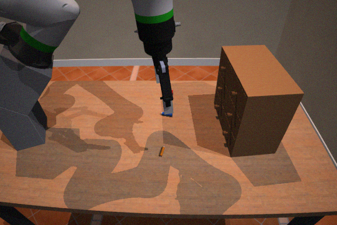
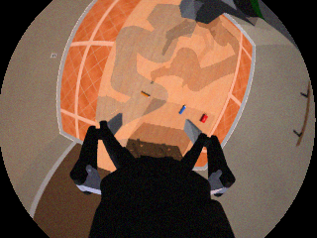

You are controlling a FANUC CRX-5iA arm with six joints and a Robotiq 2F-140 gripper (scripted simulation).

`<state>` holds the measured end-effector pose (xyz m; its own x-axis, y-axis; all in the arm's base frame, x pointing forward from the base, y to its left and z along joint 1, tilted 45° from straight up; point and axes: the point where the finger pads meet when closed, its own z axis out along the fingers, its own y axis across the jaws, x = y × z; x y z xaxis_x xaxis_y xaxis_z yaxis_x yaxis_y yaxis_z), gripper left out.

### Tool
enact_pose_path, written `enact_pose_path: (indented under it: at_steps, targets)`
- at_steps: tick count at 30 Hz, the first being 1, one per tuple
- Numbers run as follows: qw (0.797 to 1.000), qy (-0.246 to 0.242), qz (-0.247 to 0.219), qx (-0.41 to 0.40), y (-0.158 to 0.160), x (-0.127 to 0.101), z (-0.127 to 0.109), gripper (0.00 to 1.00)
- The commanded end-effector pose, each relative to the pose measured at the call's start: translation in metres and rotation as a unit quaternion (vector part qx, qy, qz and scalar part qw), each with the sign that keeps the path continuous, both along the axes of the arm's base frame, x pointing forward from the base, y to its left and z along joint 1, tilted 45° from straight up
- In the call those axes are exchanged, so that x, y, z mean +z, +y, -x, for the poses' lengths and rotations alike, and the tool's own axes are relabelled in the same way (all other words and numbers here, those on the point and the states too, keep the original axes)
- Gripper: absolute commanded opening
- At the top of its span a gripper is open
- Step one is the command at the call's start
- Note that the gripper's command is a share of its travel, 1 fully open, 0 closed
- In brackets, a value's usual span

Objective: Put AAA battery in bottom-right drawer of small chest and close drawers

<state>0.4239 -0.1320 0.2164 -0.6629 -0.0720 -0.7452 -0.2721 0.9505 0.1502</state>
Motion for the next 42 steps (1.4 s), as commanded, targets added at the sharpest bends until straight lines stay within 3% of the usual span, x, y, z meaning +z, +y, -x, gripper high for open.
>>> enact_pose_path:
  at_steps: [1, 8, 10, 13, 19, 22, 34, 42]
  targets:
    - [0.997, 0.038, -0.024, -0.061, -0.001, -0.001, -0.002, 1.0]
    - [0.994, -0.054, -0.044, -0.079, 0.003, -0.001, -0.024, 1.0]
    - [0.994, -0.054, -0.044, -0.079, 0.003, -0.001, -0.024, 1.0]
    - [0.988, -0.114, -0.058, -0.087, 0.007, -0.001, -0.039, 1.0]
    - [0.958, -0.251, -0.087, -0.111, 0.013, 0.0, -0.073, 1.0]
    - [0.944, -0.291, -0.091, -0.126, 0.014, 0.001, -0.092, 1.0]
    - [0.9, -0.388, -0.108, -0.168, 0.02, 0.001, -0.134, 1.0]
    - [0.859, -0.467, -0.128, -0.165, 0.021, -0.001, -0.142, 1.0]
